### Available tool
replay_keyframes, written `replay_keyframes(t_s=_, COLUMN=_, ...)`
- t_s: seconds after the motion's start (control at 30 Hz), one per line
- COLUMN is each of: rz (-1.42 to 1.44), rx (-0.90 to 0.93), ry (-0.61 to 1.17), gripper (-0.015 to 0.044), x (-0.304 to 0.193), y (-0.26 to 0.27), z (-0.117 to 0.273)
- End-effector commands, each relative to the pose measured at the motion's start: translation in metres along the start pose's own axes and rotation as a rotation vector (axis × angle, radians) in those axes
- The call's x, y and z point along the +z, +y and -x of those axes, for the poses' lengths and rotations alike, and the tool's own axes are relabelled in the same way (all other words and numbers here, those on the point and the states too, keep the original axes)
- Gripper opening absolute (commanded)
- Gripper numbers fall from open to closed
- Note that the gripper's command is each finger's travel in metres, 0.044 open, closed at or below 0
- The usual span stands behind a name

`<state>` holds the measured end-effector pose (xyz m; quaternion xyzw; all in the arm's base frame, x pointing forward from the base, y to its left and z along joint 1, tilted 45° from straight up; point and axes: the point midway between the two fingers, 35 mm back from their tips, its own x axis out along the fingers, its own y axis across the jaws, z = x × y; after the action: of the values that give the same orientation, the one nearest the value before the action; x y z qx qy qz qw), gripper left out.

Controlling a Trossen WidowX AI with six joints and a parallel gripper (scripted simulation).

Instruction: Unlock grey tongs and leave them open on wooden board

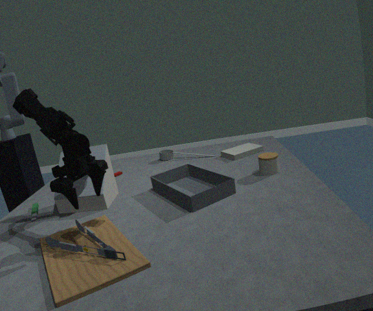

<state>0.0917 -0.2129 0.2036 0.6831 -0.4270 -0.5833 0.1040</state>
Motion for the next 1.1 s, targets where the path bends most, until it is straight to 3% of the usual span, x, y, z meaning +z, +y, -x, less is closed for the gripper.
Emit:
replay_keyframes(t_s=0.0, rz=0.004, rx=0.009, ry=-0.003, gripper=0.044, x=0.038, y=-0.028, z=0.011)
replay_keyframes(t_s=0.27, rz=0.004, rx=0.007, ry=-0.004, gripper=0.044, x=0.039, y=-0.029, z=0.015)
replay_keyframes(t_s=0.53, rz=0.012, rx=0.004, ry=-0.002, gripper=0.044, x=0.033, y=-0.025, z=0.058)
replay_keyframes(t_s=1.07, rz=0.012, rx=0.005, ry=-0.002, gripper=0.044, x=0.033, y=-0.025, z=0.059)
